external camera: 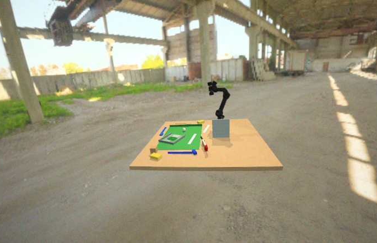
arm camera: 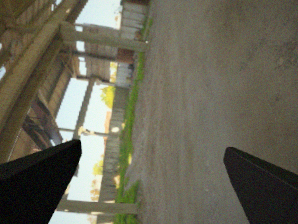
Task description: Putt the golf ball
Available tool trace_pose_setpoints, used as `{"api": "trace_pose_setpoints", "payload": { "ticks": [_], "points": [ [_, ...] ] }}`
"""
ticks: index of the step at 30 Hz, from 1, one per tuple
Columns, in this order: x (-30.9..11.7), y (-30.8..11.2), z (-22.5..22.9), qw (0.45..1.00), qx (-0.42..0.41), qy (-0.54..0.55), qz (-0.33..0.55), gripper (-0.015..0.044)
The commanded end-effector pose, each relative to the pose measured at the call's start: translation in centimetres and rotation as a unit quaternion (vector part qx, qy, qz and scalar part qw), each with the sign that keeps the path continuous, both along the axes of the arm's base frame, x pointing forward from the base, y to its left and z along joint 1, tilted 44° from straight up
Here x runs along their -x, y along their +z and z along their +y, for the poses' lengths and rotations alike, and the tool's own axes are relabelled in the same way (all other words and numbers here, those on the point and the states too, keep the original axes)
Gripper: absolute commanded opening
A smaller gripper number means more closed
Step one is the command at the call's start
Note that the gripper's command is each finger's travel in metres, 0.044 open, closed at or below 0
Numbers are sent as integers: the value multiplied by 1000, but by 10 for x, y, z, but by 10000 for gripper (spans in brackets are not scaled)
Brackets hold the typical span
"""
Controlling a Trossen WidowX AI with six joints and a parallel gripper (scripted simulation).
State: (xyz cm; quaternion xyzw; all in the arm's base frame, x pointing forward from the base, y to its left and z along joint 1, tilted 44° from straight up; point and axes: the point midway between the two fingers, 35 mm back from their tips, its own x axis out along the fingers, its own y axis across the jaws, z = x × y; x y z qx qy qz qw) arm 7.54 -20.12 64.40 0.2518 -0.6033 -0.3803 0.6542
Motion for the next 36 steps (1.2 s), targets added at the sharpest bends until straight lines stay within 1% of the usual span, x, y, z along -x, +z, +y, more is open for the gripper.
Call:
{"api": "trace_pose_setpoints", "payload": {
  "ticks": [1,9,17,23,26,29,36],
  "points": [
    [-62,-33,-30,993,-44,18,107,440],
    [-161,-98,-52,952,-87,52,289,440],
    [-249,-178,-47,877,-96,89,463,440],
    [-304,-244,-24,798,-75,114,587,440],
    [-320,-267,-14,767,-64,122,627,440],
    [-345,-310,4,707,-45,138,692,440],
    [-379,-394,47,578,6,166,799,440]
  ]
}}
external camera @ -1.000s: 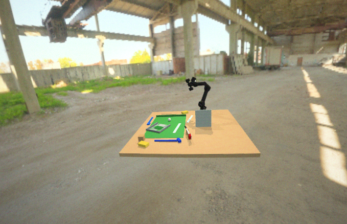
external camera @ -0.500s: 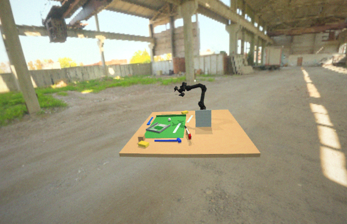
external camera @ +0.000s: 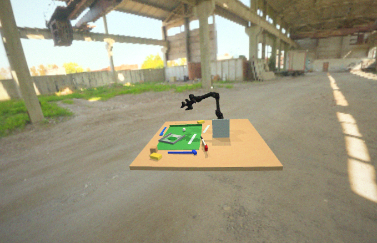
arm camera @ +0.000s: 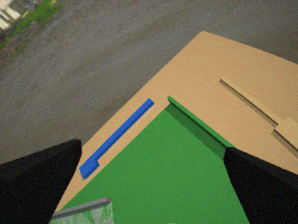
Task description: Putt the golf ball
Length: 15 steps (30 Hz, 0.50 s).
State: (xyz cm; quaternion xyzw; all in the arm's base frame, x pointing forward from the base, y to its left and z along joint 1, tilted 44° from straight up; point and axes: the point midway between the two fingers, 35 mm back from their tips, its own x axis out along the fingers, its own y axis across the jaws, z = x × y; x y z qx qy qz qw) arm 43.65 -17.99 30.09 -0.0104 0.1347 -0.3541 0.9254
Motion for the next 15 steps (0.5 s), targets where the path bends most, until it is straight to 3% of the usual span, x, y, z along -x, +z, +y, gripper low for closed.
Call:
{"api": "trace_pose_setpoints", "payload": {
  "ticks": [1,8,15],
  "points": [
    [-22,-64,34,991,18,61,115,440],
    [-34,-152,89,948,56,158,270,440],
    [-21,-239,145,863,106,263,418,440]
  ]
}}
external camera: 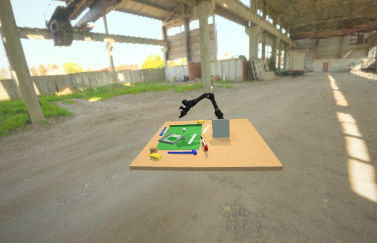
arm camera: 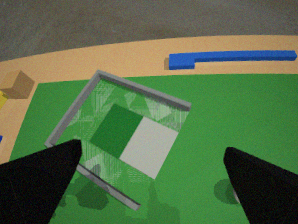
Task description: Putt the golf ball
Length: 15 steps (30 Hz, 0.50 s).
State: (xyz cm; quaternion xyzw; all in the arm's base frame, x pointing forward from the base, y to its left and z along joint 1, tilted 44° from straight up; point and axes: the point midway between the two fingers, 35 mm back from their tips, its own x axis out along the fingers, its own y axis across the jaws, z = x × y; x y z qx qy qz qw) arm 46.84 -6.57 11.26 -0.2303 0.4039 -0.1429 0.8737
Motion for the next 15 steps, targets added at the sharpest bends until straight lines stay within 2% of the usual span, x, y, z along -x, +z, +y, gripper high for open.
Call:
{"api": "trace_pose_setpoints", "payload": {
  "ticks": [1,8,15],
  "points": [
    [15,-62,39,989,31,85,115,440],
    [57,-143,89,932,84,220,276,440],
    [124,-213,126,817,138,359,430,440]
  ]
}}
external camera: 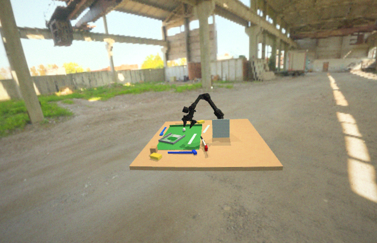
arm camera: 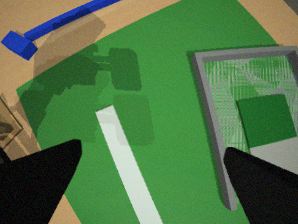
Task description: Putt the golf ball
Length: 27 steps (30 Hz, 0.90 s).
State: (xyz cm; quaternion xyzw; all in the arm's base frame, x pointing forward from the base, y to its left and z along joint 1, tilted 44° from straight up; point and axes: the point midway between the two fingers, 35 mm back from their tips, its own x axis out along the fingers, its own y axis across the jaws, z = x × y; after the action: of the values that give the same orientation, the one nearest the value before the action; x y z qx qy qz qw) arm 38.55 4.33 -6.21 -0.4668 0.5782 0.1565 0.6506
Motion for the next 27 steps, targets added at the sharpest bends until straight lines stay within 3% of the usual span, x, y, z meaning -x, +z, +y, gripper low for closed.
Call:
{"api": "trace_pose_setpoints", "payload": {
  "ticks": [1,9,27],
  "points": [
    [53,-47,21,985,38,108,126,440],
    [151,-97,30,901,97,277,320,440],
    [151,-115,14,898,98,280,324,440]
  ]
}}
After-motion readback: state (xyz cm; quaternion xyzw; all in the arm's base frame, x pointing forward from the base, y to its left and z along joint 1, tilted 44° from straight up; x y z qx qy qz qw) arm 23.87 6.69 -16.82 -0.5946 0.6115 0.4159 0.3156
